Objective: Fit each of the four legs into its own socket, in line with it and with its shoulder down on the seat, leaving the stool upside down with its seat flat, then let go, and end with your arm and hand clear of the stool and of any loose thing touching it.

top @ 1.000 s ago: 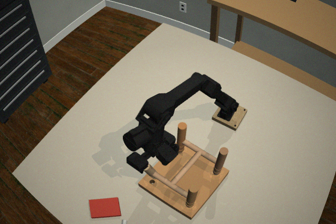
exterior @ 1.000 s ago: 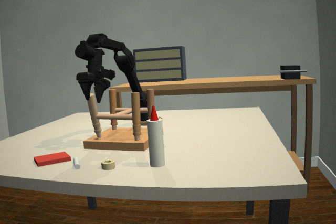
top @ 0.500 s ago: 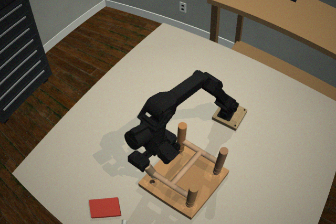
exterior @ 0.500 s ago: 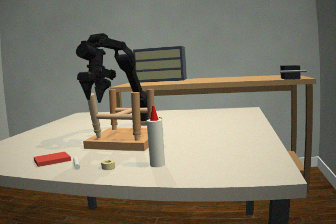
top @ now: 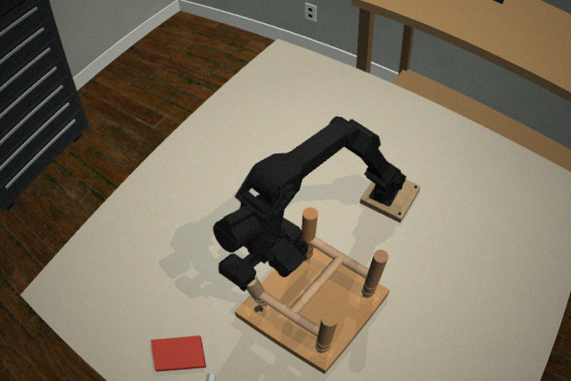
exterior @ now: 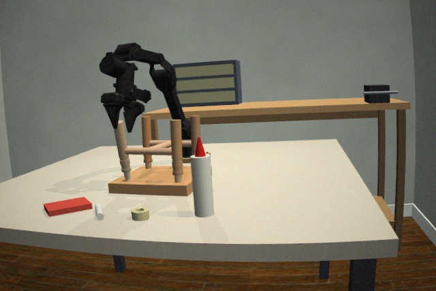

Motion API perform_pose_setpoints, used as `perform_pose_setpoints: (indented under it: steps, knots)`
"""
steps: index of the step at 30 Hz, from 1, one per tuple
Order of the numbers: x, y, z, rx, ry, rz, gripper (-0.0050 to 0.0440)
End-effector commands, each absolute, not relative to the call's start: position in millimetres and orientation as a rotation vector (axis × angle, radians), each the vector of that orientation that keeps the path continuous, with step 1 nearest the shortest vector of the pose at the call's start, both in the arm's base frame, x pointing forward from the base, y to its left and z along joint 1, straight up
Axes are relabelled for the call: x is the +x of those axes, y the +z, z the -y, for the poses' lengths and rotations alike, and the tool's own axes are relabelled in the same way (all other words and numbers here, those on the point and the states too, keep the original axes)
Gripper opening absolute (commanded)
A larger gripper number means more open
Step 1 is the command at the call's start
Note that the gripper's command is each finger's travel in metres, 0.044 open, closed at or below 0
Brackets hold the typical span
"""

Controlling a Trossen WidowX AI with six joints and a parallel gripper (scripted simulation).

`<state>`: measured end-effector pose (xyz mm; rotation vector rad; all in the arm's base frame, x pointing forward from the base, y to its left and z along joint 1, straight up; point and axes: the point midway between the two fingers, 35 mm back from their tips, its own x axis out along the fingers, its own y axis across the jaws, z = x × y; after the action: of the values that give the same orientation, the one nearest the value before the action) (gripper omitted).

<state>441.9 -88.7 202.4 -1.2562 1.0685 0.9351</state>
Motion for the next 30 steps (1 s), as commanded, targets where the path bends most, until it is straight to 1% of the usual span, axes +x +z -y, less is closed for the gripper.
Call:
perform_pose_setpoints:
  steps: [1, 30]
  knots:
    - [436.4, 205.4, 88.1, -1.257, 0.935, -1.071, 0.0440]
    - [428.2, 205.4, 87.3, -1.257, 0.935, -1.071, 0.0440]
